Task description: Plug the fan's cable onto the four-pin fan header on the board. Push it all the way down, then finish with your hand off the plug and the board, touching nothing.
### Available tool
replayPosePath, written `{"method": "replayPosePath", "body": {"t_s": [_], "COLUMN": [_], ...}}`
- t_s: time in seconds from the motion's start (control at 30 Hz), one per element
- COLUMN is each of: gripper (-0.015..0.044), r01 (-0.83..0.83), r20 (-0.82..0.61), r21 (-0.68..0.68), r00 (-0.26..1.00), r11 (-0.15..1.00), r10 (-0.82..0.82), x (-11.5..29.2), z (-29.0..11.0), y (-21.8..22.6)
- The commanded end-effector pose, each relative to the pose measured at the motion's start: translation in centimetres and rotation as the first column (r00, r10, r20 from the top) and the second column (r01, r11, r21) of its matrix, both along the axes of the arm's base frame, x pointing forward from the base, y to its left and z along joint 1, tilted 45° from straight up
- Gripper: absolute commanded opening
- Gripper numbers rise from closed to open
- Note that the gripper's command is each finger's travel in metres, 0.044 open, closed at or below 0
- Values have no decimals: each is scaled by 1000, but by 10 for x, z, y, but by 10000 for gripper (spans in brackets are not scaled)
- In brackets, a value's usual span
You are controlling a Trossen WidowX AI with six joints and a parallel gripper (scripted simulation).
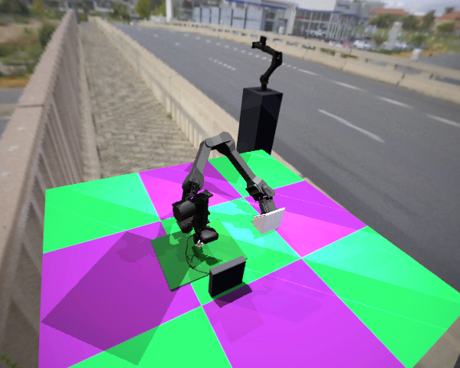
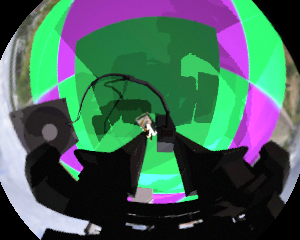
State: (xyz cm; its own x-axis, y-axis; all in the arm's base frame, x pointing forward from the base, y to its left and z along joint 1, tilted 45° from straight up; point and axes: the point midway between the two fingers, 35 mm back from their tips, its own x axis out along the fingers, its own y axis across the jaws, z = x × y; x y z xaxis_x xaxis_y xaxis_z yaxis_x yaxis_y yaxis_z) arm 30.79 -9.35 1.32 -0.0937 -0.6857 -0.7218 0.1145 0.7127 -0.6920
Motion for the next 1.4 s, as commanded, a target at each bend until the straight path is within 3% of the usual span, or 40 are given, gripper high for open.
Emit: {"method": "replayPosePath", "body": {"t_s": [0.0, 0.73, 0.97, 1.27, 1.37], "gripper": [0, 0, 184, 420, 440], "r01": [11, 11, 28, 2, 2], "r20": [6, 6, 17, -9, -9], "r21": [-21, -21, -23, -21, -20], "r00": [1000, 1000, 999, 1000, 1000], "r11": [1000, 1000, 999, 1000, 1000], "r10": [-11, -11, -28, -2, -2], "x": [-1, -1, -1, -6, -6], "z": [4, 4, 40, 37, 34], "y": [-6, -6, 32, 26, 23]}}
